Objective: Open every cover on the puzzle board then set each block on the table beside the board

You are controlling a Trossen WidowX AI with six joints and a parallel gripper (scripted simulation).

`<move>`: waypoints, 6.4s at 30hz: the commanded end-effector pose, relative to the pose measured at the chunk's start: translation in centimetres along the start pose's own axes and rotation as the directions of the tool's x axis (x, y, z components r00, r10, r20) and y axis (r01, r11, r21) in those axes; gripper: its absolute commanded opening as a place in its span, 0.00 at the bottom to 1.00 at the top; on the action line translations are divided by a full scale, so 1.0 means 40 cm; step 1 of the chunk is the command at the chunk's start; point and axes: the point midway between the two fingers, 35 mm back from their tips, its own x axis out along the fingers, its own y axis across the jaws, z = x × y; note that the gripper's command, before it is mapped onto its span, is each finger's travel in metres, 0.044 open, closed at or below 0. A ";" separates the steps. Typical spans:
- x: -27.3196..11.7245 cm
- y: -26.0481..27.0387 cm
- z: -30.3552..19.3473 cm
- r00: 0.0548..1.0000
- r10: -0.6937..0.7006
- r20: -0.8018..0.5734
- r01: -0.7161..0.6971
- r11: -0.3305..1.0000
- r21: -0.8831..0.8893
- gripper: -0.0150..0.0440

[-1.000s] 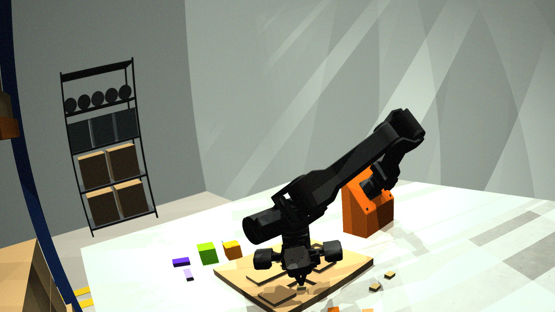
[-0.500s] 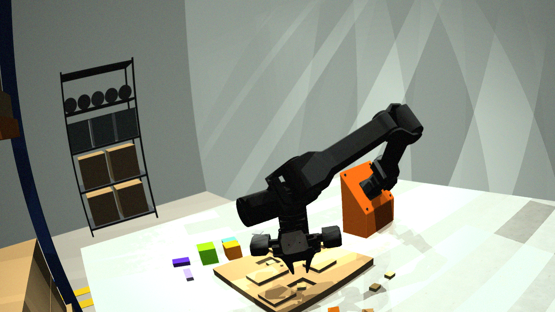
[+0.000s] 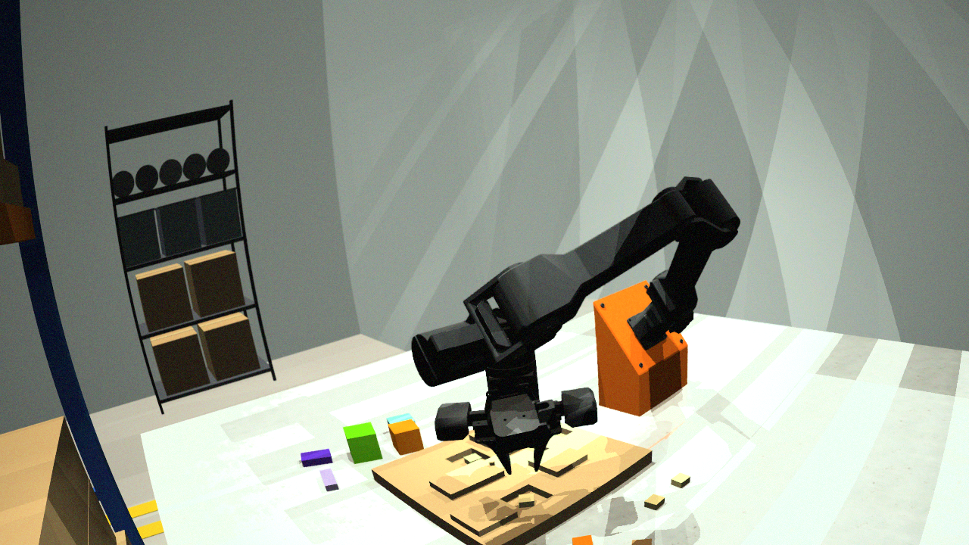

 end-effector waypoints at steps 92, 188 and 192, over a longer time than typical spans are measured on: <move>0.044 0.001 0.000 1.000 0.003 0.000 0.000 0.234 0.972 0.50; 0.080 -0.001 -0.001 1.000 0.002 -0.002 0.002 -0.002 1.000 0.39; 0.067 -0.001 -0.002 1.000 0.002 -0.002 0.002 -0.003 1.000 0.39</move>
